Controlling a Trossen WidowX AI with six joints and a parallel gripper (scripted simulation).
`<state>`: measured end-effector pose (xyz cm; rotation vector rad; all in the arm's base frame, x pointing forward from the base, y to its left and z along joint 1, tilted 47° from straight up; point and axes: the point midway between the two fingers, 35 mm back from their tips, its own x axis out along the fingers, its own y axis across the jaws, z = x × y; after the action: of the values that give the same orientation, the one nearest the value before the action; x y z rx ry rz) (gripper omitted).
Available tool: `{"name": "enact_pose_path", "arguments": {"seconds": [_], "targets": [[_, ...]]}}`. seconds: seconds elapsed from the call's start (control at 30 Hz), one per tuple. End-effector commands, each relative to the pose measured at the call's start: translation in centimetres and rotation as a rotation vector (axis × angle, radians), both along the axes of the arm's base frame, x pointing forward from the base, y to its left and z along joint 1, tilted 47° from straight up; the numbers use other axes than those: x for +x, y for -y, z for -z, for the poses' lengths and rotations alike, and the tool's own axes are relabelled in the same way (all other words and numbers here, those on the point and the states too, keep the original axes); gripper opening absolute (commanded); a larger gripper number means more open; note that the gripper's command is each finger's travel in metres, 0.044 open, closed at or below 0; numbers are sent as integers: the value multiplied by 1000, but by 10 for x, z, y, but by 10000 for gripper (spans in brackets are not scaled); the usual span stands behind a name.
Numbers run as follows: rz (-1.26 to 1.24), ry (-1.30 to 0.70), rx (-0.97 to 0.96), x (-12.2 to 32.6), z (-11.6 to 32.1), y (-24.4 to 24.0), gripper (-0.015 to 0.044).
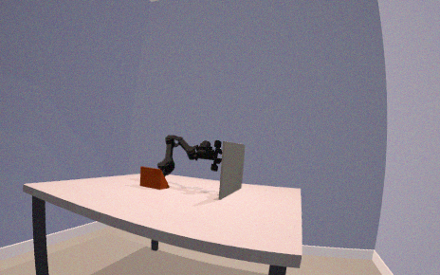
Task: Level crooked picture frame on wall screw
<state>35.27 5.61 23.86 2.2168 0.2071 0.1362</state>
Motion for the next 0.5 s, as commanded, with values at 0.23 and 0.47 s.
{"name": "enact_pose_path", "arguments": {"seconds": [0.23, 0.47], "targets": [[0, -2, 4, 0, 1, 0, 0], [-2, -11, 51, 0, 2, -1, 0]]}}
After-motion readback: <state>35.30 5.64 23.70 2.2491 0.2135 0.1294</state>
